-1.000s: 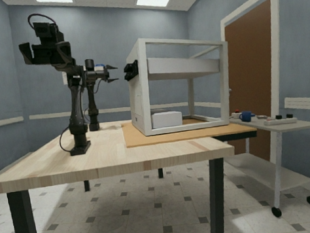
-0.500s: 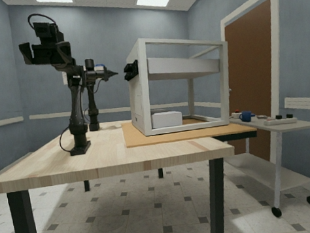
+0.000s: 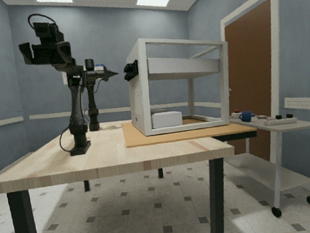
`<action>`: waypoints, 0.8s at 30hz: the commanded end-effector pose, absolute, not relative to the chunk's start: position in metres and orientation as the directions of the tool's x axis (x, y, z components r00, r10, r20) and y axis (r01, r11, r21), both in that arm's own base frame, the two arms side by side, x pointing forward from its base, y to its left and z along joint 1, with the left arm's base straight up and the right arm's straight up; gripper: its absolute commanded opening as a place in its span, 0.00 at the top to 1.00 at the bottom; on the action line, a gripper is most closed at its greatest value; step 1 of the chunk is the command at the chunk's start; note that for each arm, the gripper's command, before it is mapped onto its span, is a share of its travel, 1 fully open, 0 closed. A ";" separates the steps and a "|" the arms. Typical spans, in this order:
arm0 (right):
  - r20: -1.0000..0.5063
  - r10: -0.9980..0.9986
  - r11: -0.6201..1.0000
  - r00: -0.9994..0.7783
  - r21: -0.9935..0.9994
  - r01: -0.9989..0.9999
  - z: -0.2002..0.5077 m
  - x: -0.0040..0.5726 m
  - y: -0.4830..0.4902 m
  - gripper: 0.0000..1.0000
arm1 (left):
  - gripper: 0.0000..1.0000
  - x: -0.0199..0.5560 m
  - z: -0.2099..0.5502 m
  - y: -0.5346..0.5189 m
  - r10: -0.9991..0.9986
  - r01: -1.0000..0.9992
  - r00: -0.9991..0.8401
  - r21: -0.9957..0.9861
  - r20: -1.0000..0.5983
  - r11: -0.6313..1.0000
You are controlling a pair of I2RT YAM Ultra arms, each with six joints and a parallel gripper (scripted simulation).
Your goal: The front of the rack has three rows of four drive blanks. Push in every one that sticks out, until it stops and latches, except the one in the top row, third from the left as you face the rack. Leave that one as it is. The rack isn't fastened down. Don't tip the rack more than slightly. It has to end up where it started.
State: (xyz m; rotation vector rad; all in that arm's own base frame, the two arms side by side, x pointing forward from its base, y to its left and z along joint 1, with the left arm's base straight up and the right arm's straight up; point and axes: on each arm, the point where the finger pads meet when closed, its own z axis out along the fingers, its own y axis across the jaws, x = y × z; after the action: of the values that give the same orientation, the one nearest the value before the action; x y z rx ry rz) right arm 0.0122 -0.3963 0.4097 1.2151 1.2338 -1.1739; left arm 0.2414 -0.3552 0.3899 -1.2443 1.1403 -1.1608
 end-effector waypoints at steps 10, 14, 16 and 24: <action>-1.000 0.000 0.020 0.000 0.000 1.000 0.416 0.009 -0.398 0.00 | 1.00 0.223 0.383 -0.383 -0.997 0.001 0.069 -1.000 0.014 -0.014; -1.000 0.000 0.020 0.000 0.000 1.000 0.416 0.009 -0.398 0.00 | 1.00 0.230 0.397 -0.369 -0.995 0.006 0.089 -0.999 0.050 -0.050; -1.000 0.000 0.020 0.000 0.000 1.000 0.416 0.009 -0.398 0.00 | 1.00 0.235 0.397 -0.372 -0.996 0.007 0.072 -0.999 0.050 -0.050; -1.000 0.000 0.020 0.000 0.000 1.000 0.416 0.009 -0.398 0.00 | 1.00 0.293 0.384 -0.377 -0.997 0.003 0.072 -1.000 0.015 -0.015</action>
State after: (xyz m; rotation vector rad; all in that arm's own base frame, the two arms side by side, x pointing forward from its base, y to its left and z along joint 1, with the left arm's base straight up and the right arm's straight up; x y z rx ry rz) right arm 0.0122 -0.3963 0.4097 1.2151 1.2338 -1.1739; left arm 0.2761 -0.3688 0.3753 -1.2588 1.1183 -1.1440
